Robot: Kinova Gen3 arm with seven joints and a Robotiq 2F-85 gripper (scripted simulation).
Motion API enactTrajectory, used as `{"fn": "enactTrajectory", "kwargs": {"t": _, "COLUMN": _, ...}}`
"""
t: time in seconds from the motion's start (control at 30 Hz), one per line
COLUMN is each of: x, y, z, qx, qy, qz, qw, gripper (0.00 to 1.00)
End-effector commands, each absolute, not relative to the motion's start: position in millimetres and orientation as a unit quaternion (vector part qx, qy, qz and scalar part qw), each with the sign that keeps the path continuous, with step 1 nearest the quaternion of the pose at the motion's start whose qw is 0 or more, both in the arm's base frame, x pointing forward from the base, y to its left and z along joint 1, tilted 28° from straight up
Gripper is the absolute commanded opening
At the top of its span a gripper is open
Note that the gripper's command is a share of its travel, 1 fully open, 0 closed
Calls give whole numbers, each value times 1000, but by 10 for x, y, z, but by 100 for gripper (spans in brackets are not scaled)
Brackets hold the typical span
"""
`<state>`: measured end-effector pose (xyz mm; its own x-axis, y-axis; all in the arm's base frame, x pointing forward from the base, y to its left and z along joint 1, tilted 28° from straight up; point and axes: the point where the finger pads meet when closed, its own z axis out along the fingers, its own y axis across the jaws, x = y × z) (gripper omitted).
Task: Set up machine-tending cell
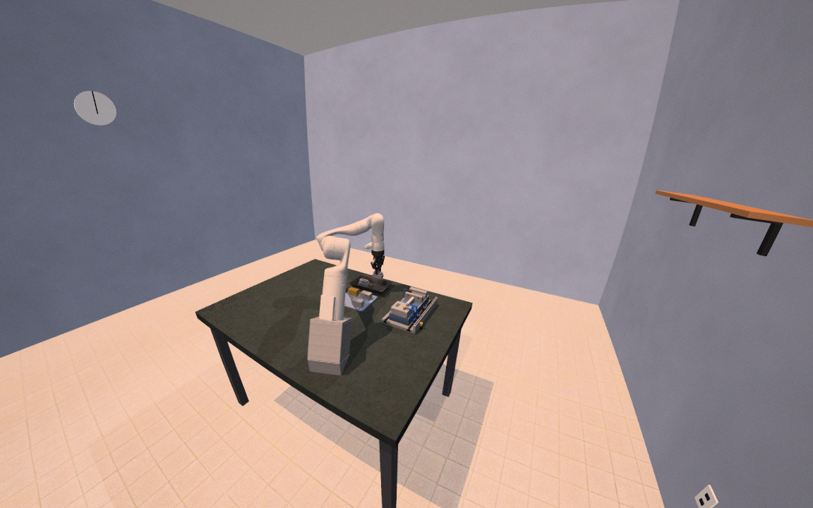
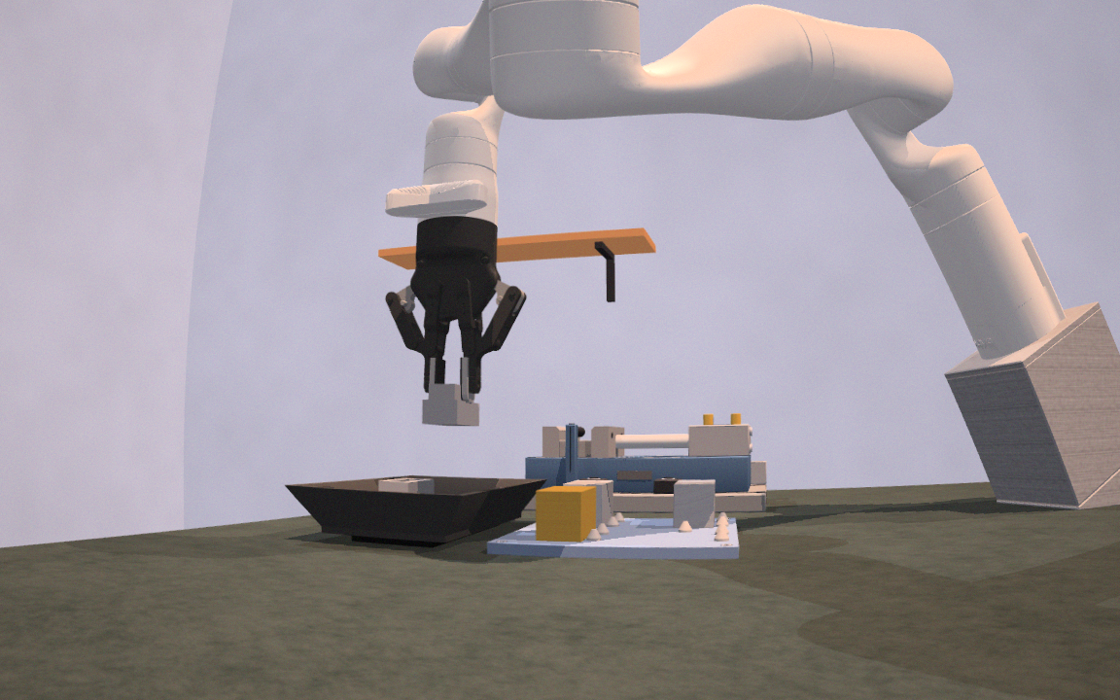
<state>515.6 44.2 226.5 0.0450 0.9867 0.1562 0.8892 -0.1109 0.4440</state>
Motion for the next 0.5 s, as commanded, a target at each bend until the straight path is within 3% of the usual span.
{"fn": "enactTrajectory", "kwargs": {"t": 0.0, "x": 5171, "y": 449, "z": 2206, "qx": 714, "qy": 658, "qz": 212, "qw": 114, "gripper": 0}}
{"fn": "enactTrajectory", "kwargs": {"t": 0.47, "x": 5282, "y": 476, "z": 1992, "qx": 714, "qy": 658, "qz": 212, "qw": 114, "gripper": 0}}
